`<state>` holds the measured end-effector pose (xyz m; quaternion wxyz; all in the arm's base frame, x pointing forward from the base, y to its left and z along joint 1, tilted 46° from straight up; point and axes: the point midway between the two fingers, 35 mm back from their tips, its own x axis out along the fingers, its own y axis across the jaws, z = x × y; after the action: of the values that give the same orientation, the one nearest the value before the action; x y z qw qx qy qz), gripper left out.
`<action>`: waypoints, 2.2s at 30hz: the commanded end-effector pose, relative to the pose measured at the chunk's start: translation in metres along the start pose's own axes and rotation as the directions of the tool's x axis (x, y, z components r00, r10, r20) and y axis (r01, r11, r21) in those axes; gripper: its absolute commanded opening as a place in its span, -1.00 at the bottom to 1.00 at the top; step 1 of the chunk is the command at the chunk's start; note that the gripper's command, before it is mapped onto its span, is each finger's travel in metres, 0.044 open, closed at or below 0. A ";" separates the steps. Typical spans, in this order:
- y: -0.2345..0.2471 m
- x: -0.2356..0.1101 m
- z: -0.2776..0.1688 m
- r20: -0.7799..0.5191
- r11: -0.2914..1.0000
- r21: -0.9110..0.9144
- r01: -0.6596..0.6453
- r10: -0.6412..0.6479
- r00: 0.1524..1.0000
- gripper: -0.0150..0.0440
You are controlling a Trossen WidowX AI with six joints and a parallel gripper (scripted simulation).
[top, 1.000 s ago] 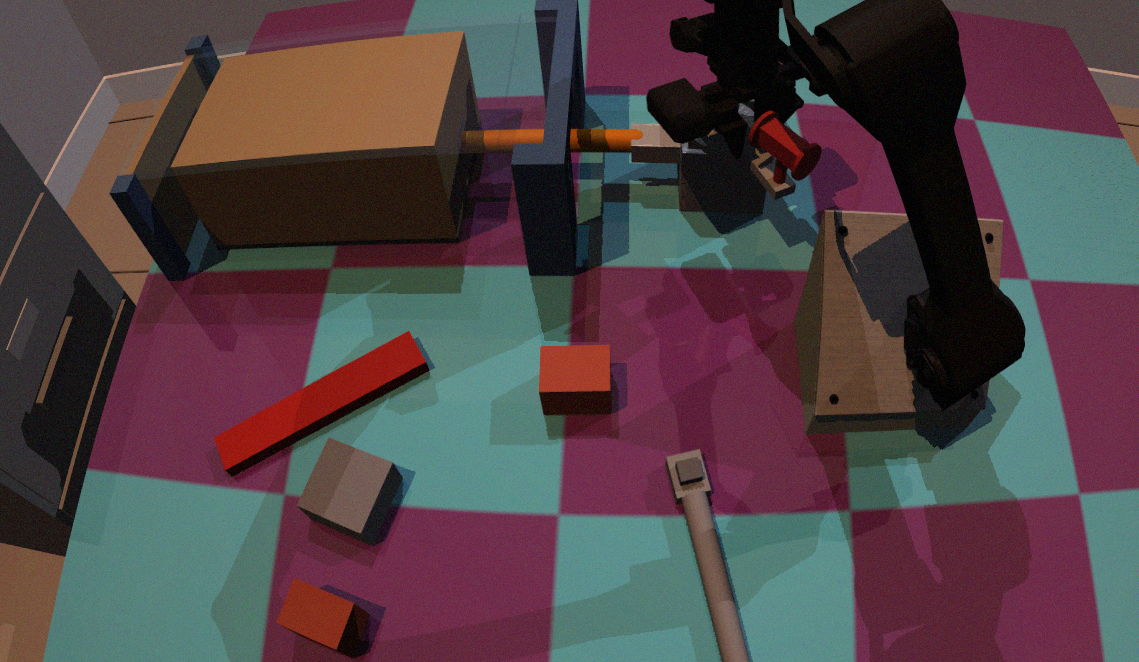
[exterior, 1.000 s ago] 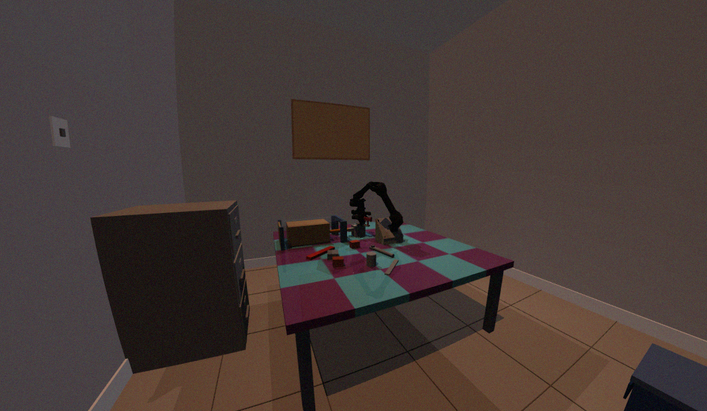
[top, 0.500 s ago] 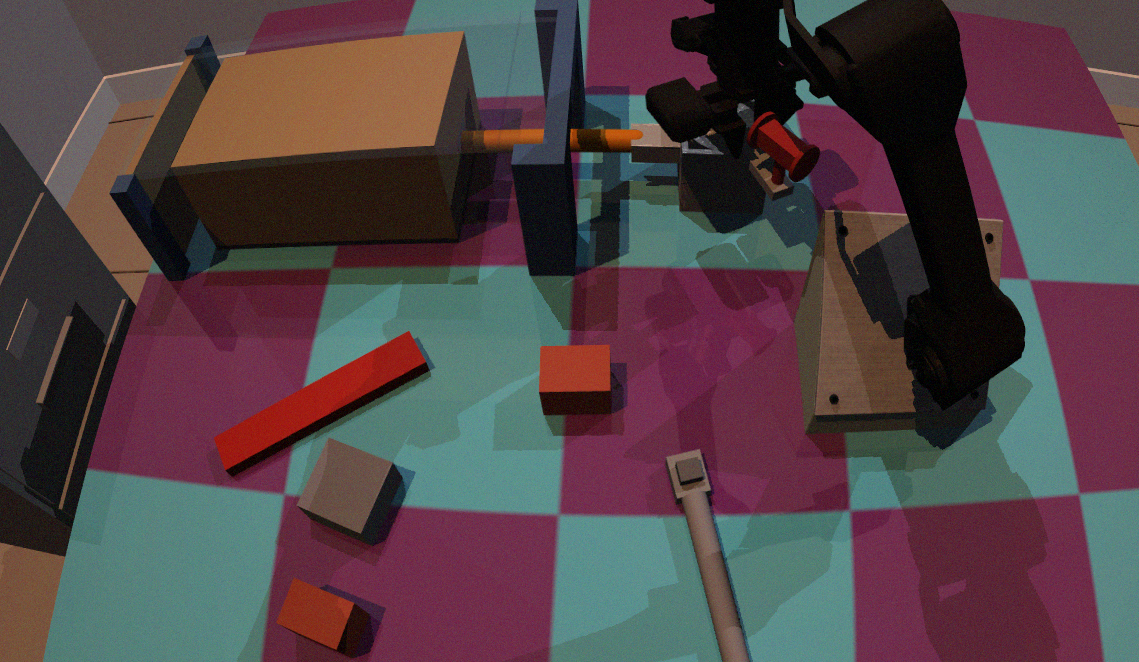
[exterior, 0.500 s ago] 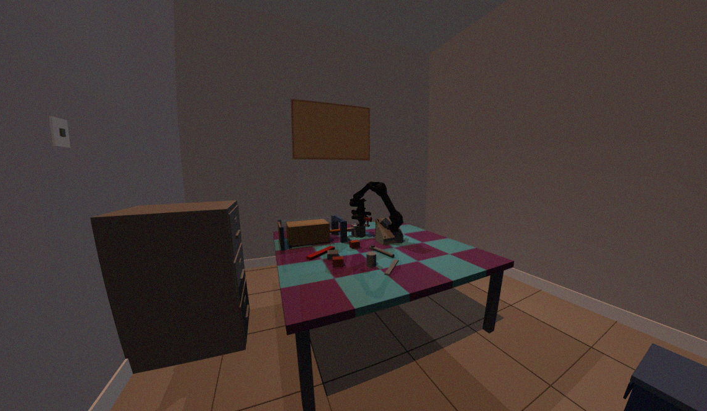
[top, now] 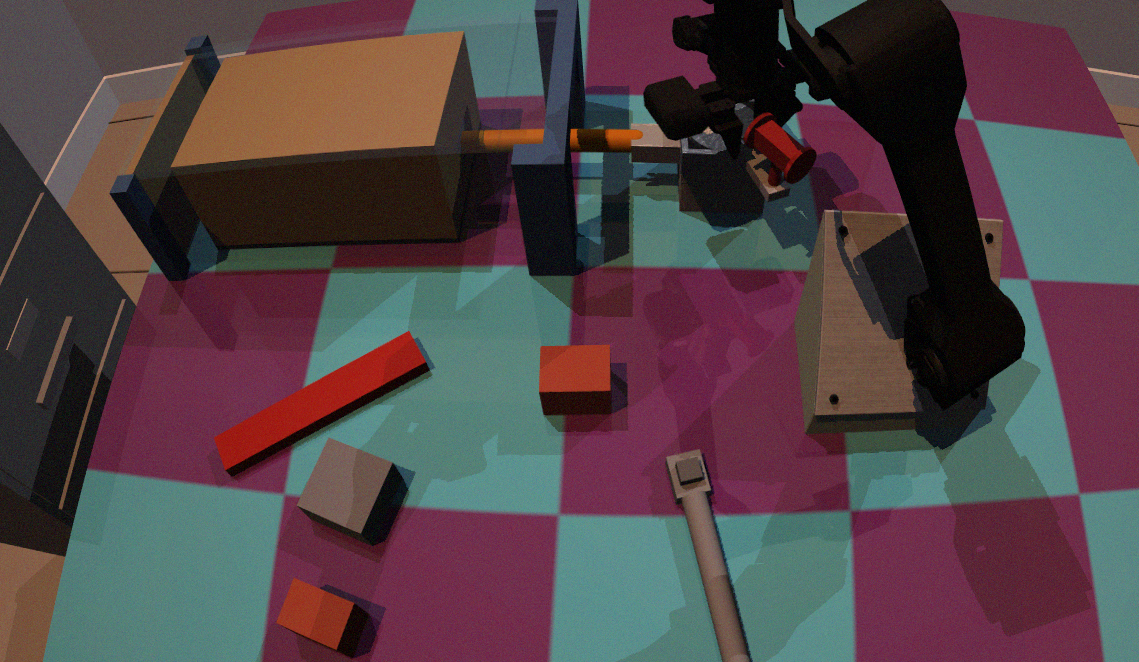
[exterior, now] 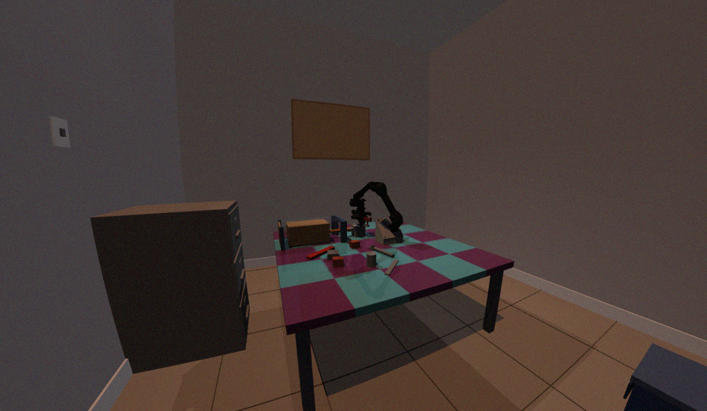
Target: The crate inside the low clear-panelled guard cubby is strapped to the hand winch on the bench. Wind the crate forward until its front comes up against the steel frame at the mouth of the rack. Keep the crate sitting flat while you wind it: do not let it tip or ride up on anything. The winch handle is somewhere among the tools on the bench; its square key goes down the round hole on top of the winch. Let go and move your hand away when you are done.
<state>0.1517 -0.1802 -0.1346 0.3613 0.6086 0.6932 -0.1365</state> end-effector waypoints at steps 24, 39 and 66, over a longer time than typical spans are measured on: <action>-0.002 0.004 0.001 0.004 0.998 -0.067 0.008 -0.008 1.000 -0.49; 0.000 0.004 0.001 0.002 1.000 -0.015 0.004 -0.004 1.000 -0.49; -0.002 0.004 0.001 0.003 0.999 -0.046 0.007 -0.007 1.000 -0.49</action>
<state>0.1518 -0.1801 -0.1351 0.3728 0.6045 0.6926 -0.1260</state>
